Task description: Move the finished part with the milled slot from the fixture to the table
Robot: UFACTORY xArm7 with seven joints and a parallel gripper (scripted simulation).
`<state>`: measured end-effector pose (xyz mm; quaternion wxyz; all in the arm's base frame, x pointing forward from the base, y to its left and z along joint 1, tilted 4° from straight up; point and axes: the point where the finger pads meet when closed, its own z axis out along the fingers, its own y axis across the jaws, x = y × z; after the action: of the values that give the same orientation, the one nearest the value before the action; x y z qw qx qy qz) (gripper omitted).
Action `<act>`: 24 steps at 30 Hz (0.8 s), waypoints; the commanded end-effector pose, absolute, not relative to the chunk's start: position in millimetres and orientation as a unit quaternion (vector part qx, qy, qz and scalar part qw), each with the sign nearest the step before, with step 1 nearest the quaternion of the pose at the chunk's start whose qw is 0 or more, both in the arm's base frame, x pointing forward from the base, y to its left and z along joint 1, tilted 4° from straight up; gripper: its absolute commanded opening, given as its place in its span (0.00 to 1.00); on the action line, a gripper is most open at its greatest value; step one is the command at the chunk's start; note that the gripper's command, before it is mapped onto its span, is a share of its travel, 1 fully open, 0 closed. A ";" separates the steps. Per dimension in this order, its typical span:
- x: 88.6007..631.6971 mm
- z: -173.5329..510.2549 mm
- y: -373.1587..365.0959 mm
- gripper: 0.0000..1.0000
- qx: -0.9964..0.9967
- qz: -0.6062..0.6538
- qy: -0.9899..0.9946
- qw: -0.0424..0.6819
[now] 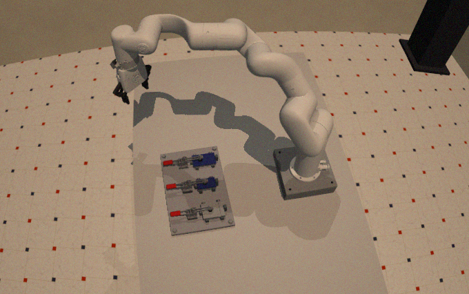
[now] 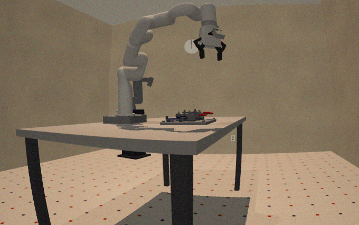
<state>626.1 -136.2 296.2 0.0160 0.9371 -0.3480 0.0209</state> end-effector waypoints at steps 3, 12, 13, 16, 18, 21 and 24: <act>627.9 299.0 -134.5 1.00 0.939 0.024 -0.343 0.016; 631.2 299.8 -124.3 1.00 0.945 0.026 -0.325 0.016; 631.2 299.8 -124.3 1.00 0.945 0.026 -0.325 0.016; 632.1 300.0 -121.3 1.00 0.947 0.027 -0.319 0.016; 632.1 300.0 -121.3 1.00 0.947 0.027 -0.319 0.016; 632.1 300.0 -121.1 1.00 0.947 0.027 -0.319 0.016; 632.1 300.0 -121.1 1.00 0.947 0.027 -0.319 0.016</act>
<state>631.5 -121.5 297.3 0.0161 0.9472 -0.3195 0.0241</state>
